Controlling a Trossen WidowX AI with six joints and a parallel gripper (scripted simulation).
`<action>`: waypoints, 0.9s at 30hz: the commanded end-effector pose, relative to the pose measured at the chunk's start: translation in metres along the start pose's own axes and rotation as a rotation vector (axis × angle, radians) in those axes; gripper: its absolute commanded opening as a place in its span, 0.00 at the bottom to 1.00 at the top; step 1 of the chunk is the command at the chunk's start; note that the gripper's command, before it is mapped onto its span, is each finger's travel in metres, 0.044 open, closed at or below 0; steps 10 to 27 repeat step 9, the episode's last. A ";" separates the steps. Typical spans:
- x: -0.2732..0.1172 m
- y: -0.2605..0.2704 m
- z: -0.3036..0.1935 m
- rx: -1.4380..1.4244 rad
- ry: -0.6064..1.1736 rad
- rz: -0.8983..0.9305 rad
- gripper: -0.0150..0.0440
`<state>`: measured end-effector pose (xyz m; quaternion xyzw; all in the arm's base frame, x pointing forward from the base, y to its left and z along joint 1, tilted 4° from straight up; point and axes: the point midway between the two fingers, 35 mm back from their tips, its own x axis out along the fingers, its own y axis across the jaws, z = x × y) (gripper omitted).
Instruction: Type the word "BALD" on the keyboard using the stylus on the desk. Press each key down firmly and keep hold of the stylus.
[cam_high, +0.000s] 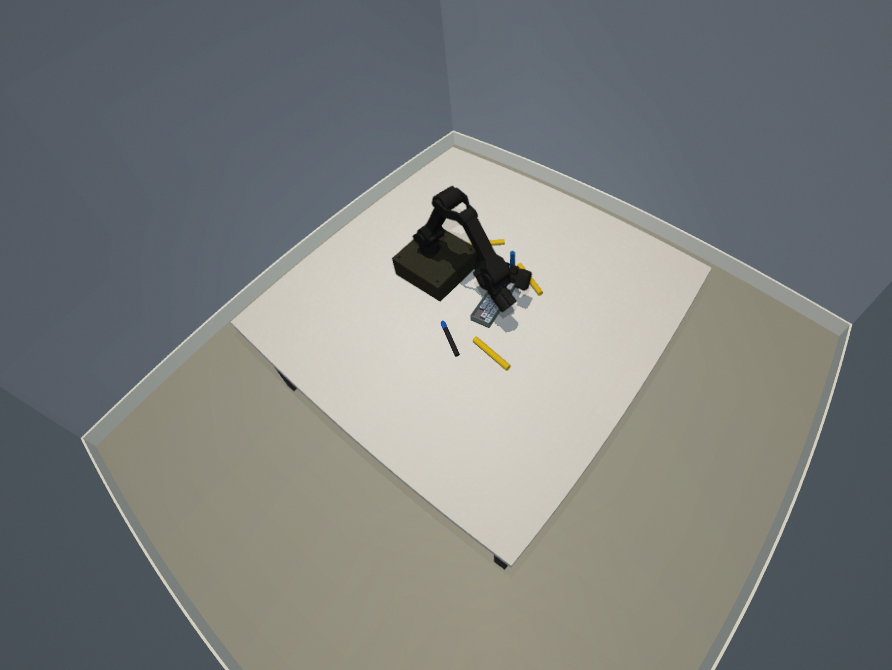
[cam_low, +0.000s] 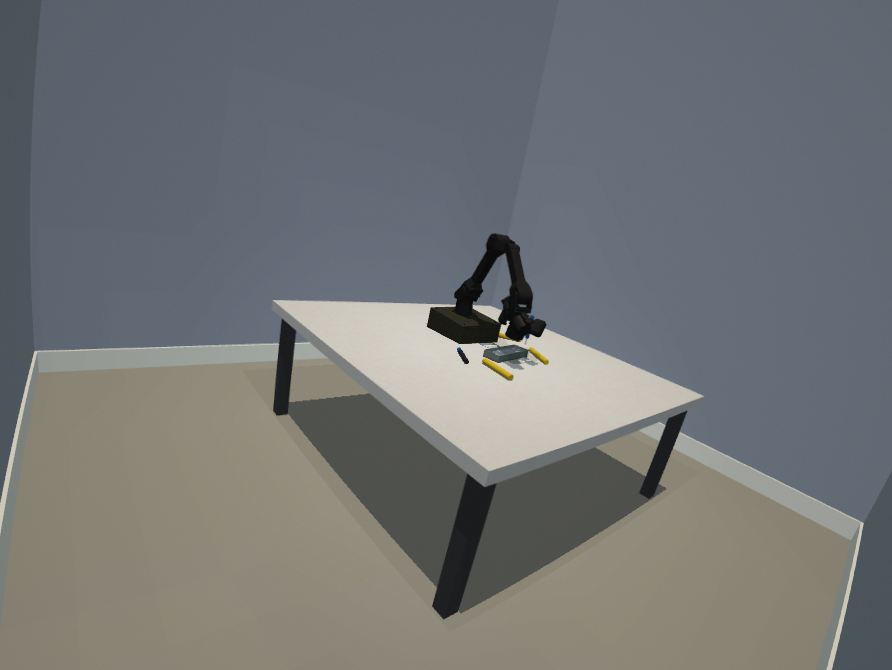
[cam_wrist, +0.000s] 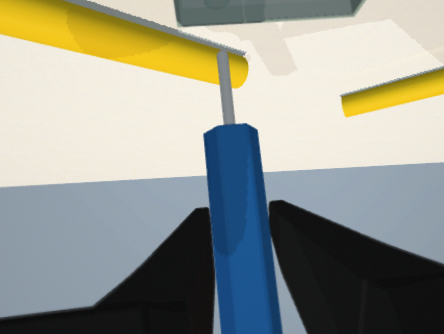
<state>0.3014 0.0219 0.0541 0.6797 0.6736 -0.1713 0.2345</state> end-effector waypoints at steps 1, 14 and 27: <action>-0.002 0.000 -0.004 0.008 0.003 0.000 0.39; -0.001 0.000 -0.002 0.001 0.000 -0.001 0.39; -0.001 0.000 -0.002 0.001 0.000 -0.001 0.39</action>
